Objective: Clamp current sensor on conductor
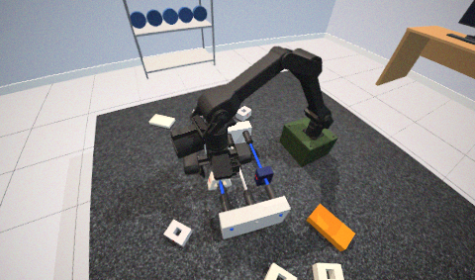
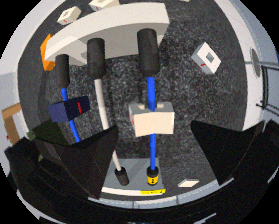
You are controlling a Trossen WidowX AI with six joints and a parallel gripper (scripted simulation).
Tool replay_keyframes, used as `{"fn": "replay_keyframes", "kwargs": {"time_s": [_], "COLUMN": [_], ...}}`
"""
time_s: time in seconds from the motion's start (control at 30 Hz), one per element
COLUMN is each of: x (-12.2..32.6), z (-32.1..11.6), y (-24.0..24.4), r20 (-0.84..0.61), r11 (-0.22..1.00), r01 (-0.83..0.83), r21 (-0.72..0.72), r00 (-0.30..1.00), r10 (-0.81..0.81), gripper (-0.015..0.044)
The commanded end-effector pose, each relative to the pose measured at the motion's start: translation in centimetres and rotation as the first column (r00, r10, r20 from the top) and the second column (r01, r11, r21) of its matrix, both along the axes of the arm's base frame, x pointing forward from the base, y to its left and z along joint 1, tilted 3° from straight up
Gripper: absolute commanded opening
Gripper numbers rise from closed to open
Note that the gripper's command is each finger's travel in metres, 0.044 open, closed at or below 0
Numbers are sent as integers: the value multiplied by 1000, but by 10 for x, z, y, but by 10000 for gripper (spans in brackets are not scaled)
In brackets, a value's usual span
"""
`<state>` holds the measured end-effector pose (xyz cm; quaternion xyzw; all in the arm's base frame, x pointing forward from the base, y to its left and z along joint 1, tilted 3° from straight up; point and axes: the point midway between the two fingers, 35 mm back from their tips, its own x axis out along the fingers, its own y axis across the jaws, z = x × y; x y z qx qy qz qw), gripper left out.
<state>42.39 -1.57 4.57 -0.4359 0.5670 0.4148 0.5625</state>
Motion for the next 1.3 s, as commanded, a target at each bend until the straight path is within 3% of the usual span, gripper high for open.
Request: {"fn": "replay_keyframes", "kwargs": {"time_s": [0.0,0.2,1.27], "x": [0,-1,1], "z": [0,-35,-61], "y": [0,-1,-2], "r20": [-1,-5,2], "r11": [1000,1000,1000], "r01": [0,-4,0], "r21": [0,-4,0], "r00": [1000,1000,1000], "r10": [0,4,0], "gripper": [440,440,427]}}
